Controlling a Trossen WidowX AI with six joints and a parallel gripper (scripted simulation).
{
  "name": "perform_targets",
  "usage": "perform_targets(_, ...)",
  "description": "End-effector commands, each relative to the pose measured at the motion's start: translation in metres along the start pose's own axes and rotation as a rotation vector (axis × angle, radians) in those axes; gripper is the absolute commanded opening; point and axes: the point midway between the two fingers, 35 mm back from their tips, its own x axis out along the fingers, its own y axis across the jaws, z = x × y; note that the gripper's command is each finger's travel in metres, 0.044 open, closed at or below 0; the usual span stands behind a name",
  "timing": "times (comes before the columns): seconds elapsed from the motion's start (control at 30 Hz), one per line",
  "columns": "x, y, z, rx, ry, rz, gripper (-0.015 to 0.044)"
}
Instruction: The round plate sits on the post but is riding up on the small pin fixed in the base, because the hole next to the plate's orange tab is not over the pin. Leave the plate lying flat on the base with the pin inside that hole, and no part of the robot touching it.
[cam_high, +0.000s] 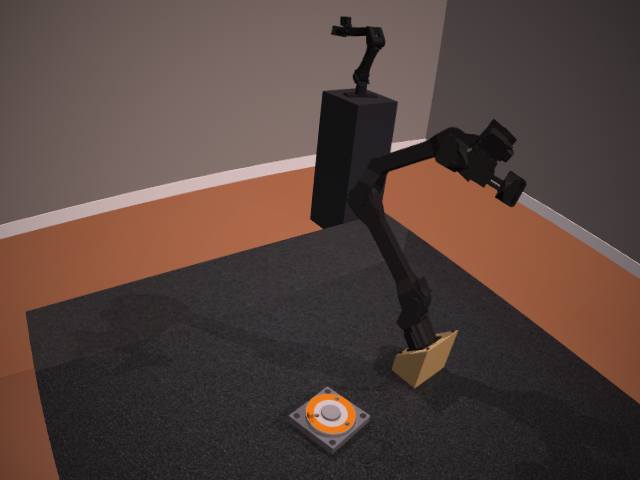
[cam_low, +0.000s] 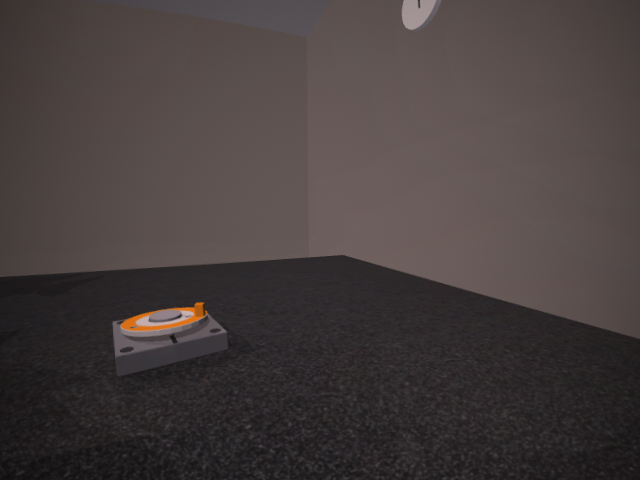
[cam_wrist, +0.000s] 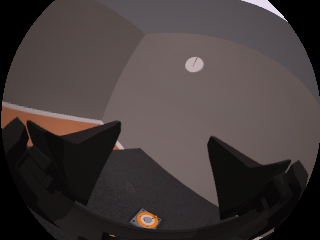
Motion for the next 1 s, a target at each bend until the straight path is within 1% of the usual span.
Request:
perform_targets(0.0, 0.002, 0.0, -0.001, 0.004, 0.006, 0.001, 0.0374)
perform_targets(0.07, 0.015, 0.004, -0.01, 0.04, 0.054, 0.012, 0.0321)
perform_targets(0.23, 0.083, 0.002, -0.051, 0.075, 0.297, -0.049, 0.019)
perform_targets(0.3, 0.09, 0.002, -0.057, 0.09, 0.326, -0.049, 0.0137)
perform_targets(0.47, 0.144, -0.006, -0.112, 0.157, 0.564, -0.099, 0.0006)
perform_targets(0.5, 0.154, -0.009, -0.125, 0.17, 0.616, -0.112, 0.0)
perform_targets(0.57, 0.16, -0.012, -0.135, 0.169, 0.649, -0.117, 0.0)
perform_targets(0.77, 0.2, -0.033, -0.221, 0.253, 0.948, -0.181, 0.0)
perform_targets(0.83, 0.203, -0.035, -0.232, 0.262, 0.982, -0.185, 0.0)
perform_targets(0.97, 0.212, -0.049, -0.294, 0.325, 1.184, -0.208, 0.0)
